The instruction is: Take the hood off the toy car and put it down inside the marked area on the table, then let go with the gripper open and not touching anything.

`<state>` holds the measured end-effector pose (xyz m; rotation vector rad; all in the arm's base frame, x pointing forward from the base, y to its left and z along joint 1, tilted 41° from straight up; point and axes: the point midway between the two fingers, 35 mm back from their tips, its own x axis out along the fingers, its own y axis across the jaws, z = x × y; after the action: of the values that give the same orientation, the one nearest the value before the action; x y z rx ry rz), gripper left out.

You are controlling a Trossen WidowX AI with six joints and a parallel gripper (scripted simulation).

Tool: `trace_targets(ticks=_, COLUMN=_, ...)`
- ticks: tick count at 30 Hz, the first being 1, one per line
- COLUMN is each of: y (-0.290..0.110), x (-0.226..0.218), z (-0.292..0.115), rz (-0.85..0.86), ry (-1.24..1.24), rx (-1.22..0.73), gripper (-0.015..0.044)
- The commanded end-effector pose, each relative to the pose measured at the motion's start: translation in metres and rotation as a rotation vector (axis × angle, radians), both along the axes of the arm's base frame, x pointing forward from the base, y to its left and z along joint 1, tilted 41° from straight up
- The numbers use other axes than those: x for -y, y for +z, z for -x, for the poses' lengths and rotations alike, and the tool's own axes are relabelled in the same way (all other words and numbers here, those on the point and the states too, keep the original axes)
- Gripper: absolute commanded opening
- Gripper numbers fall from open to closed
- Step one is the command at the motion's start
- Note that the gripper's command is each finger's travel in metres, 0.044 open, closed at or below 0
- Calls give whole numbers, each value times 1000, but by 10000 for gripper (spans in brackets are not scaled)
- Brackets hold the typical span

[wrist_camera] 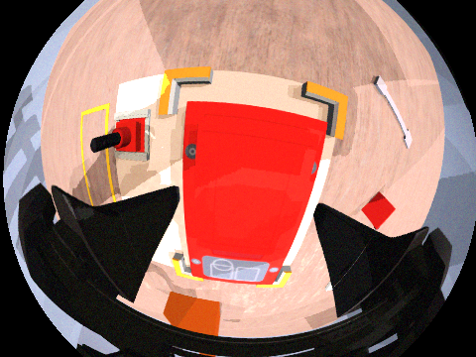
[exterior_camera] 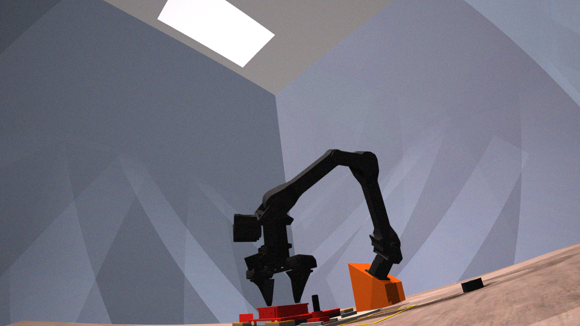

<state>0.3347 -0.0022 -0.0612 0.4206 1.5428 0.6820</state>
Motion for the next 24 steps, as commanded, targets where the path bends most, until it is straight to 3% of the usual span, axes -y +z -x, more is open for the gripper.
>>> trace_targets(ticks=1, y=-3, x=-2, z=1, rz=-4, ry=-4, rx=-8, gripper=440)
trace_targets(ticks=24, y=-12, x=-10, z=2, rz=-5, ry=-4, rx=-8, gripper=440)
